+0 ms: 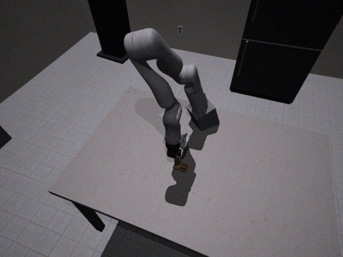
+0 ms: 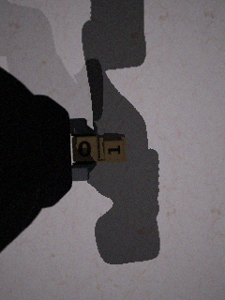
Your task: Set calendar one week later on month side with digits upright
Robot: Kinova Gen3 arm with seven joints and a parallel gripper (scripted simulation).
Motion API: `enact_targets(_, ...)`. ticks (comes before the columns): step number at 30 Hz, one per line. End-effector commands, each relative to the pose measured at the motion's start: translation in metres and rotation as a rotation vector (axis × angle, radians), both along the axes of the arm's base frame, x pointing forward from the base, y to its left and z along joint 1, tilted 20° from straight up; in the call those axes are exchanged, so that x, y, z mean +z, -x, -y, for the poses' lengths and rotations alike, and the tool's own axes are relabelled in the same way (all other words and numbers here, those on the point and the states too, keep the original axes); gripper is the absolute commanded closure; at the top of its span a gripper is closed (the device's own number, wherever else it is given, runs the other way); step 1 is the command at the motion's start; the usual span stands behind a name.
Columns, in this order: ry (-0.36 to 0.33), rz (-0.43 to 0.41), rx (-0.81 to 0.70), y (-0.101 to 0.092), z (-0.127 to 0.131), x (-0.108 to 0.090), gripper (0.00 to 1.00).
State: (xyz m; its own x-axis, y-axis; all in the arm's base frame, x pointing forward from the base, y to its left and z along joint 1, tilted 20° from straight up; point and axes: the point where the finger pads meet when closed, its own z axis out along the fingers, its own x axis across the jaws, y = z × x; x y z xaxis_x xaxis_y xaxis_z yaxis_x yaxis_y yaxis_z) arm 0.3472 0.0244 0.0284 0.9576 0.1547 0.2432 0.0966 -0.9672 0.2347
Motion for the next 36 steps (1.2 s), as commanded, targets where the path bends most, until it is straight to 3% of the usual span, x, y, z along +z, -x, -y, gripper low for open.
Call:
enact_targets(1,-0.004,0.012,0.005,-0.002,-0.003,0.007,0.43)
enact_targets(36,-0.004,0.012,0.005,0.009,-0.011,0.045,0.43)
